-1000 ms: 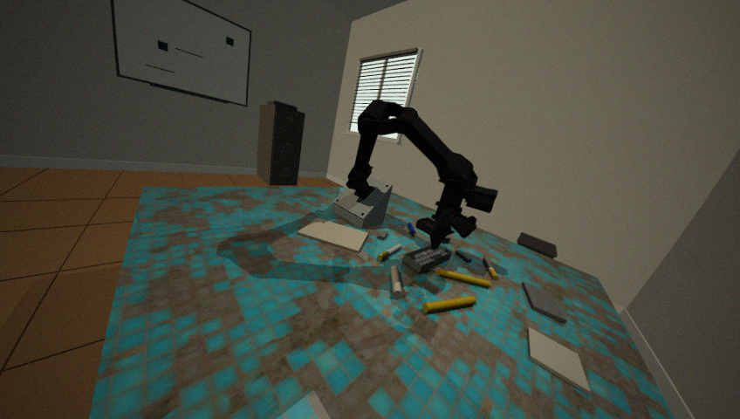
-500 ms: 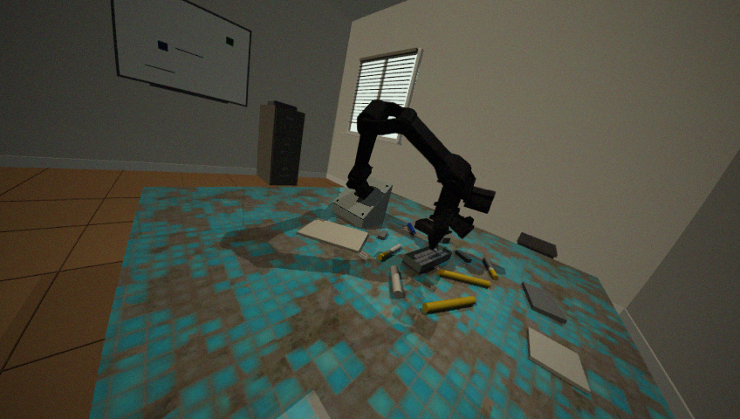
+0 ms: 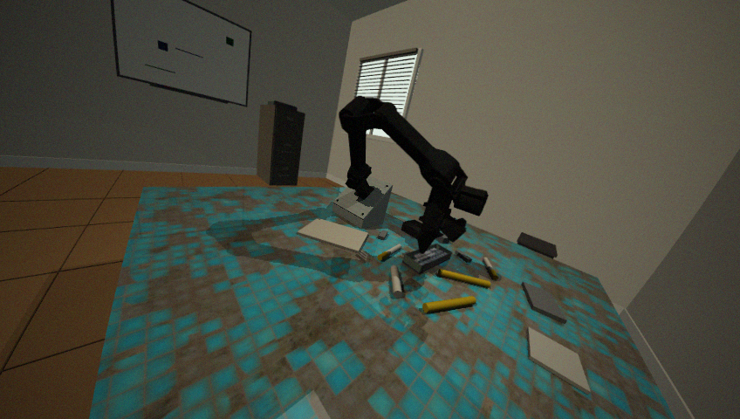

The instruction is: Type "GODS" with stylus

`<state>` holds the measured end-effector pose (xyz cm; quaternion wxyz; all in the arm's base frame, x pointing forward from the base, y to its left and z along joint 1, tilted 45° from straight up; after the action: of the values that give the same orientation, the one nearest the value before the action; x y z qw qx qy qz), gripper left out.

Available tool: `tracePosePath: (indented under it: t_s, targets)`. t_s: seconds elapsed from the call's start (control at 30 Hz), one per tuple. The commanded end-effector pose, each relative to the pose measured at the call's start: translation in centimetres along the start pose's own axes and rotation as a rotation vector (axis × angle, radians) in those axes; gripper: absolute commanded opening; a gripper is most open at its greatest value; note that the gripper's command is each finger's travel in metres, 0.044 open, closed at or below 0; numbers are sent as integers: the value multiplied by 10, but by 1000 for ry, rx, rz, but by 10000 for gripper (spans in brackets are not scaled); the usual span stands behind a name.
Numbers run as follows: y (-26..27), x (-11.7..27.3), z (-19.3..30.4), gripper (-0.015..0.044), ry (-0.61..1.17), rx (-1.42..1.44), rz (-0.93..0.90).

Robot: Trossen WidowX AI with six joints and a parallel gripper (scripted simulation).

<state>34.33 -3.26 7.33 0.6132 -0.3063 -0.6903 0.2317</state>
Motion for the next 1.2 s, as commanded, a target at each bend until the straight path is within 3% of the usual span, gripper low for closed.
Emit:
tracePosePath:
  t_s: [0.0,0.27,0.6,0.8,1.17]
  targets:
    - [0,-1,2,0,5,8,1]
    - [24,-1,31,0,7,9,-1]
    - [26,-1,31,0,7,9,-1]
    - [93,-1,34,0,6,8,-5]
    - [95,-1,34,0,6,8,-5]
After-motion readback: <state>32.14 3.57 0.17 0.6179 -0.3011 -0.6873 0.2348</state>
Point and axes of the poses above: the point midway between the two fingers, 35 mm back from their tips, its own x axis back along the fingers, its own y axis across the jaws, z = x × y, the point moved 5 cm from there along x, back along the fingers, and after that the axes turned 2 degrees about -x, right-handed, at the moved point
